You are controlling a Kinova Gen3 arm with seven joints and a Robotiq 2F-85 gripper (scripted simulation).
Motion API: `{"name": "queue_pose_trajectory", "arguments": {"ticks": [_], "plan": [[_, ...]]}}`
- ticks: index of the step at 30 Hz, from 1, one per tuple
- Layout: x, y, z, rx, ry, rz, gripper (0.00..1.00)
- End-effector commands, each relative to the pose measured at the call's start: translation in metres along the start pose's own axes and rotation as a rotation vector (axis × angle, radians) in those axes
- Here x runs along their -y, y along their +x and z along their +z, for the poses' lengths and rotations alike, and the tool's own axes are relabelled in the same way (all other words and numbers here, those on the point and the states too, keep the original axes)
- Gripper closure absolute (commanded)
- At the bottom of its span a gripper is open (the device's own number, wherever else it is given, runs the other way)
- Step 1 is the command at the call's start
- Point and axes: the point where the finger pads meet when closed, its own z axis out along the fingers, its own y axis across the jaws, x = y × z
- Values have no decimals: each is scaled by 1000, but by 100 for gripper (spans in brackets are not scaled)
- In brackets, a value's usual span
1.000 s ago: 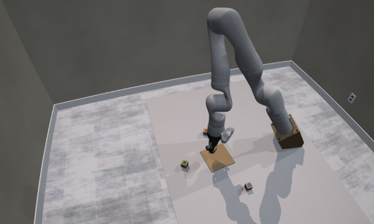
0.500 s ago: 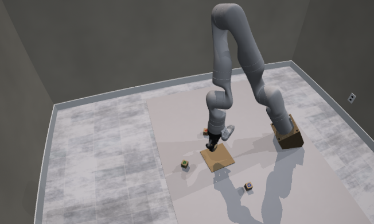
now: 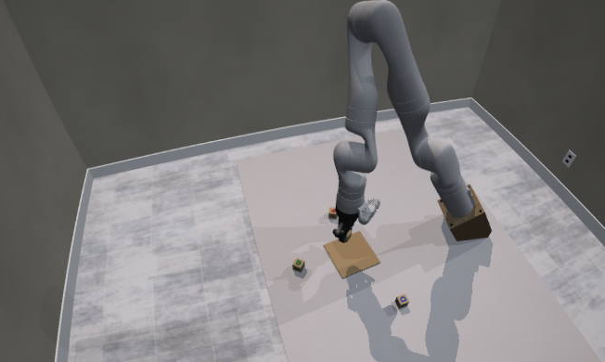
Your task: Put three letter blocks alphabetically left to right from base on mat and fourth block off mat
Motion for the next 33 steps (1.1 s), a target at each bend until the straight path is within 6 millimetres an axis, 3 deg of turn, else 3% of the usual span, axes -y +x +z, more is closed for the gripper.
{"name": "queue_pose_trajectory", "arguments": {"ticks": [1,33], "plan": [[-2,-1,-4,2,-9,1,74],[-2,-1,-10,2,-9,1,74]]}}
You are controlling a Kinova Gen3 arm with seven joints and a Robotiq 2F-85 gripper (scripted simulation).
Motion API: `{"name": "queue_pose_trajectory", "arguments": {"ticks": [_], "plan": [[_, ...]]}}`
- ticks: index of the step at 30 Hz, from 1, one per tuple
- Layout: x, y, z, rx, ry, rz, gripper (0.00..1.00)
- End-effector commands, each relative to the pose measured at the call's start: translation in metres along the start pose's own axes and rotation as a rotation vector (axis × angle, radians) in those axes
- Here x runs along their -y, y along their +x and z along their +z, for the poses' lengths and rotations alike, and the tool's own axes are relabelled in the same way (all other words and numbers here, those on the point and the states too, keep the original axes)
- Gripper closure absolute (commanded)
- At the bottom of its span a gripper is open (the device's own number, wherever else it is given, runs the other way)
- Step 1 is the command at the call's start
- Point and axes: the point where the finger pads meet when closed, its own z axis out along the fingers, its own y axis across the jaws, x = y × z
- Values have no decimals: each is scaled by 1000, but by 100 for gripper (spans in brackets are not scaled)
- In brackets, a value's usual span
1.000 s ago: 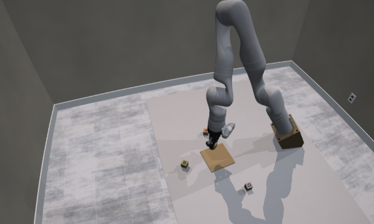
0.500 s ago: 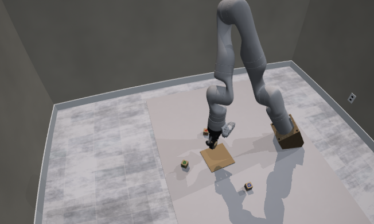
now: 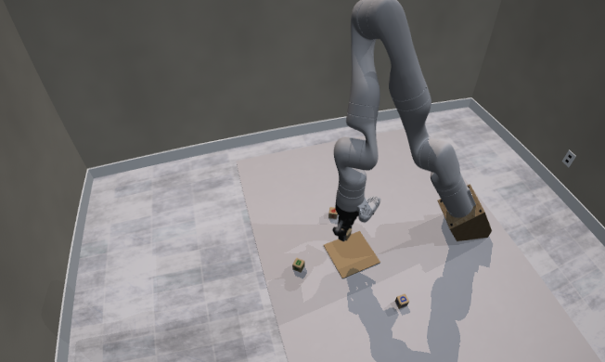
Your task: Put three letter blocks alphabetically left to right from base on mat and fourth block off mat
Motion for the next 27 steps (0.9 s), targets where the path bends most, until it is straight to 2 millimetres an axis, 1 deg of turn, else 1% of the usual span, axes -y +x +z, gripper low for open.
{"name": "queue_pose_trajectory", "arguments": {"ticks": [1,5,9,11,22,25,27], "plan": [[0,0,0,0,-1,2,74],[5,-4,0,-2,3,36,74],[20,-14,2,-8,11,133,74],[20,-14,2,-8,11,133,74],[82,-56,3,-9,8,565,74],[94,-63,3,-4,3,648,74],[97,-65,3,-3,2,667,74]]}}
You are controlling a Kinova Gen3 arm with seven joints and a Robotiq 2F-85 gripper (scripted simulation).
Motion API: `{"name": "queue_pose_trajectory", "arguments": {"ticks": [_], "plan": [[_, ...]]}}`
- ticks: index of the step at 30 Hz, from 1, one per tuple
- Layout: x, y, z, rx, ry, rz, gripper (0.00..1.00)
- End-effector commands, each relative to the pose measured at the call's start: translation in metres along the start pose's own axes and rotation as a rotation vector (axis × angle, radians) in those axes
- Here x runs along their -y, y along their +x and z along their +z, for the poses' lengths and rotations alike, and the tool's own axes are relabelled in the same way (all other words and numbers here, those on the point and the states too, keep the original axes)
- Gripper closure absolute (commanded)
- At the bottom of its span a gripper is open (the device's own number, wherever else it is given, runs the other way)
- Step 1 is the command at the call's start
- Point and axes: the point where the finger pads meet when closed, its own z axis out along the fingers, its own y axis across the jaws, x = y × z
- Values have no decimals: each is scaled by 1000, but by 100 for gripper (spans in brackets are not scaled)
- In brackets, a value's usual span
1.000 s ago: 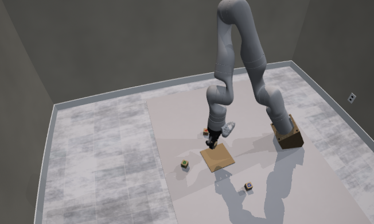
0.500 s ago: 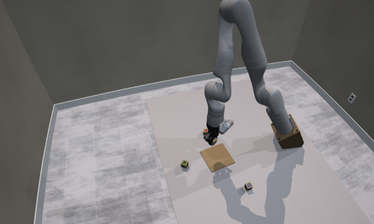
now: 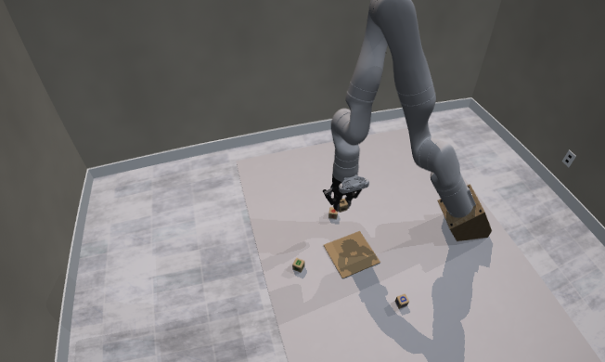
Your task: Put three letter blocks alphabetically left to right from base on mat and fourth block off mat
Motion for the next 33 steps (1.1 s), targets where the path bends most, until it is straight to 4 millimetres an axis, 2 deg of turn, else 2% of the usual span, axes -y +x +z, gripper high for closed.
{"name": "queue_pose_trajectory", "arguments": {"ticks": [1,6,33], "plan": [[0,-3,-2,0,-8,14,74],[3,-9,-2,2,-11,53,74],[3,-9,0,1,-11,53,74]]}}
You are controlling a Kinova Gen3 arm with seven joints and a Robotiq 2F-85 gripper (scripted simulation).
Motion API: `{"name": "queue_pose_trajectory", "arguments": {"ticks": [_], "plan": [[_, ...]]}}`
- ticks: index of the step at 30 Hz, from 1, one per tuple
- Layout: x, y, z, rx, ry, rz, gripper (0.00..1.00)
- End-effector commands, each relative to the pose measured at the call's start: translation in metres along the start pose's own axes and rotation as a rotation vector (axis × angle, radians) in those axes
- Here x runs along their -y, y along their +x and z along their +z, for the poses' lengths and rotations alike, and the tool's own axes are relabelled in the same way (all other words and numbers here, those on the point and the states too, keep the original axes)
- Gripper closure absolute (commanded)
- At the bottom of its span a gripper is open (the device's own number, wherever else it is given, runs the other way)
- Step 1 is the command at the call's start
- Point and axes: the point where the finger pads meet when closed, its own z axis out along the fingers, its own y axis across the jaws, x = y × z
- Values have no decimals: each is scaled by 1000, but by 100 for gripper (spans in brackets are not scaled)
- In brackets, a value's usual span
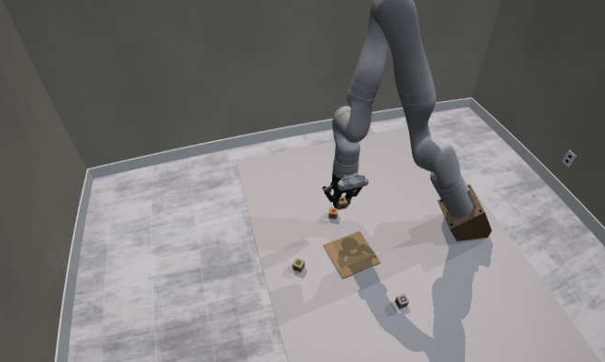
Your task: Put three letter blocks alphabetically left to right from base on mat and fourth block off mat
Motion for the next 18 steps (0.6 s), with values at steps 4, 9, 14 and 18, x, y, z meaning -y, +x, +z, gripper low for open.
{"name": "queue_pose_trajectory", "arguments": {"ticks": [4,9,14,18], "plan": [[0,0,1,0,1,-1,74],[0,0,4,0,1,-1,74],[0,0,7,0,1,-1,74],[0,0,10,0,1,-1,74]]}}
